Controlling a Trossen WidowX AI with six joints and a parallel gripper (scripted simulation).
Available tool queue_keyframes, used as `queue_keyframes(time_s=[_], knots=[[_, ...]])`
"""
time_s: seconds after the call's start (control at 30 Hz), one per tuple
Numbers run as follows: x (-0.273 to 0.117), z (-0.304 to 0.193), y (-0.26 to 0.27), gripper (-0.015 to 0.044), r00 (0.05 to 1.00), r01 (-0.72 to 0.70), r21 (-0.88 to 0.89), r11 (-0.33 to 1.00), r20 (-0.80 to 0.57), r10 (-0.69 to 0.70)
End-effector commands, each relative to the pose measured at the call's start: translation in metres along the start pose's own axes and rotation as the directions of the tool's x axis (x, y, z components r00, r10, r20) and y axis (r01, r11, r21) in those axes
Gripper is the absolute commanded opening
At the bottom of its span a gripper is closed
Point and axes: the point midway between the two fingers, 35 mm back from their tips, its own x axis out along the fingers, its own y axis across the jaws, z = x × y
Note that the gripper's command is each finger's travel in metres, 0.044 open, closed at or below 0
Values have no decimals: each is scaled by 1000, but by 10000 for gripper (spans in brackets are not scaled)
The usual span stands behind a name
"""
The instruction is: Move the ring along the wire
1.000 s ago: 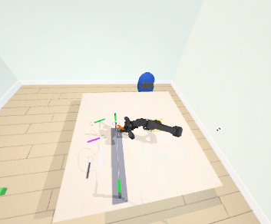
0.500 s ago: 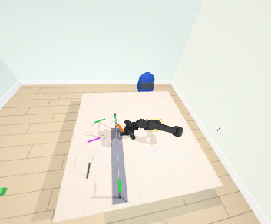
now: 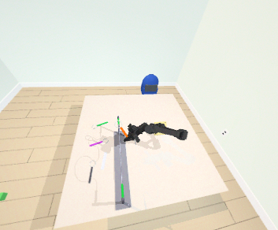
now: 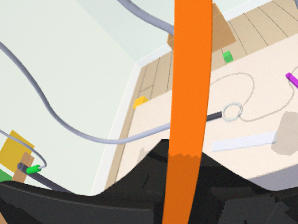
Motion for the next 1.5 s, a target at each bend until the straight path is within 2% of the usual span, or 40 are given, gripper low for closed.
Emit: queue_keyframes(time_s=[0.0, 0.8, 1.47], knots=[[0, 0, 1, -150, 1000, -29, 69, 997, 11, 29], [0, 7, 30, -150, 973, -231, 401, 887, 103, 207], [-7, 25, 56, -150, 900, -429, 683, 591, 266, 346]])
